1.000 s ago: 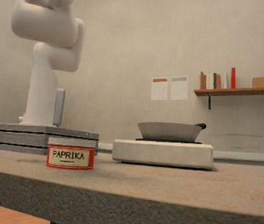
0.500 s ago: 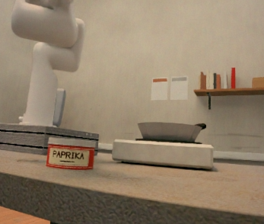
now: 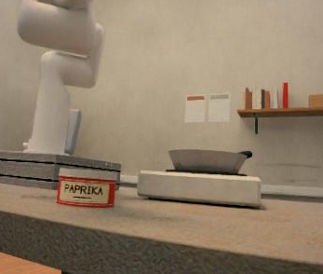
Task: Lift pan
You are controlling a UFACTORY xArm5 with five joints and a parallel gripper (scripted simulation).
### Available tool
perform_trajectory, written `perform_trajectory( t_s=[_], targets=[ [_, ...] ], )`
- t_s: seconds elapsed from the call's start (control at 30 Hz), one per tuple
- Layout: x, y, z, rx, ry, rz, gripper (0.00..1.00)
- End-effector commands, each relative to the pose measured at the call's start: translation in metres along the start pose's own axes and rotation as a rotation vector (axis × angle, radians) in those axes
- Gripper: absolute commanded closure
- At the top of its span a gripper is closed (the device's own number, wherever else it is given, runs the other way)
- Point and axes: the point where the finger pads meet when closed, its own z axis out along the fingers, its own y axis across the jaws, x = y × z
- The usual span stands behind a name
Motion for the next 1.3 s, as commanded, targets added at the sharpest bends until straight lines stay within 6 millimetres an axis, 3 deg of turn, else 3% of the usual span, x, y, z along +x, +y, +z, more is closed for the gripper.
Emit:
perform_trajectory(
  t_s=[0.0,0.1,0.3,0.57,0.67,0.73,0.9,1.17,1.23,1.27],
  targets=[
    [-0.007,-0.019,0.008,0.022,-0.067,-0.006,0.0],
    [-0.01,-0.025,0.01,0.028,-0.089,-0.008,0.0],
    [-0.033,-0.074,0.018,0.085,-0.267,-0.035,0.0],
    [-0.058,-0.128,0.011,0.149,-0.462,-0.08,0.0],
    [-0.059,-0.132,0.009,0.154,-0.475,-0.084,0.0],
    [-0.07,-0.157,-0.001,0.186,-0.57,-0.112,0.0],
    [-0.081,-0.183,-0.016,0.221,-0.67,-0.147,0.0],
    [-0.098,-0.226,-0.058,0.287,-0.861,-0.227,0.0],
    [-0.098,-0.226,-0.058,0.287,-0.861,-0.227,0.0],
    [-0.102,-0.236,-0.072,0.306,-0.914,-0.253,0.0]
  ],
)
